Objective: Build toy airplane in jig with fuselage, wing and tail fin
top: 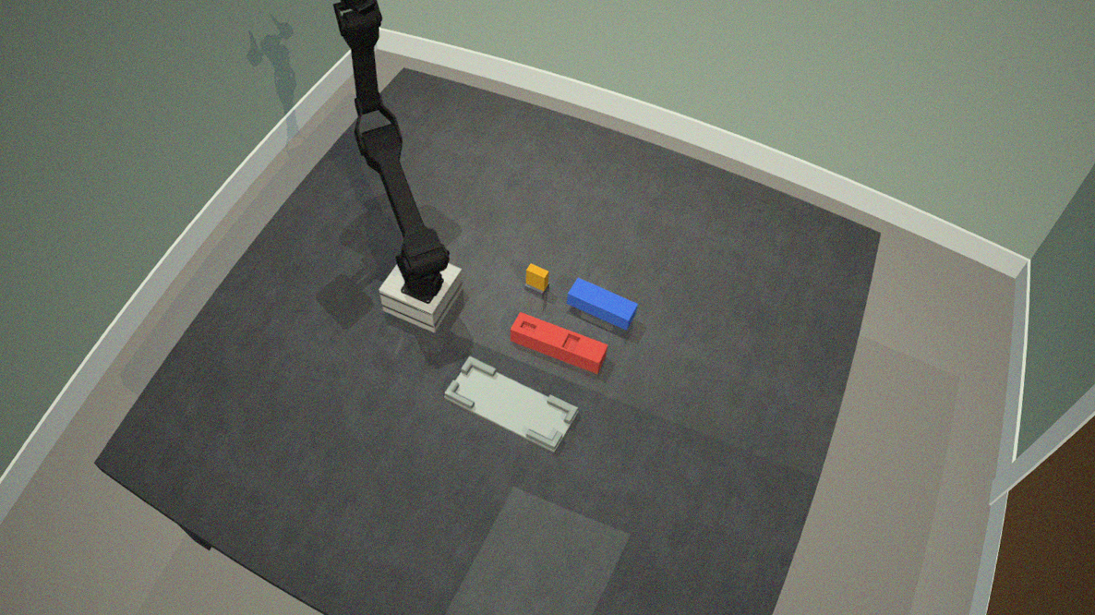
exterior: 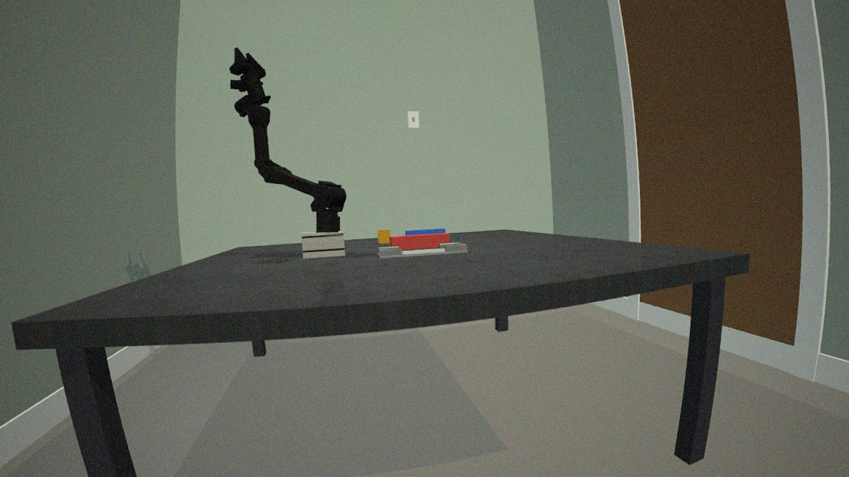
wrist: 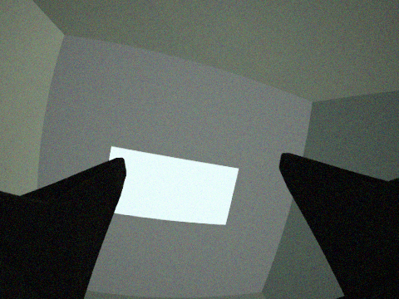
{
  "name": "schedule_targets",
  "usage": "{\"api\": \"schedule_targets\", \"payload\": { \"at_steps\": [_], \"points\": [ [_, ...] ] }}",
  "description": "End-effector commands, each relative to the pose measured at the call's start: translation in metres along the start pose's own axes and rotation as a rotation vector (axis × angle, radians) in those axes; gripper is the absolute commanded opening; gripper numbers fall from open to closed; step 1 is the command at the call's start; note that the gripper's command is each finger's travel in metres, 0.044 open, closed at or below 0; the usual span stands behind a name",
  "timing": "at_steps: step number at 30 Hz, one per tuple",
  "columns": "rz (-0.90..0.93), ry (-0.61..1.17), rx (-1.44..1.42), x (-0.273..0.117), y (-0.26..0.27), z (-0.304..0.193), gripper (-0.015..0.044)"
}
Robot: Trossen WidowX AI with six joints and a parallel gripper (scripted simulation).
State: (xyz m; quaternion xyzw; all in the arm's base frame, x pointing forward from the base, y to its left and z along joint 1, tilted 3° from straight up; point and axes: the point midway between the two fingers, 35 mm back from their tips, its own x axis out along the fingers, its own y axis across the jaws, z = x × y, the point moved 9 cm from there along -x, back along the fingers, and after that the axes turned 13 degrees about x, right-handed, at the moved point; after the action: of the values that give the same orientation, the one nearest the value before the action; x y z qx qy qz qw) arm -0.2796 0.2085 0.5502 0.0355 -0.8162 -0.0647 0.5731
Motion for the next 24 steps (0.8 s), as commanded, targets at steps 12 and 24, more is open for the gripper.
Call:
{"api": "schedule_targets", "payload": {
  "at_steps": [12, 24],
  "points": [
    [-0.259, 0.491, -0.148, 0.027, -0.117, -0.144, 0.0440],
    [-0.403, 0.968, -0.187, -0.009, -0.197, -0.270, 0.0440]
  ]
}}
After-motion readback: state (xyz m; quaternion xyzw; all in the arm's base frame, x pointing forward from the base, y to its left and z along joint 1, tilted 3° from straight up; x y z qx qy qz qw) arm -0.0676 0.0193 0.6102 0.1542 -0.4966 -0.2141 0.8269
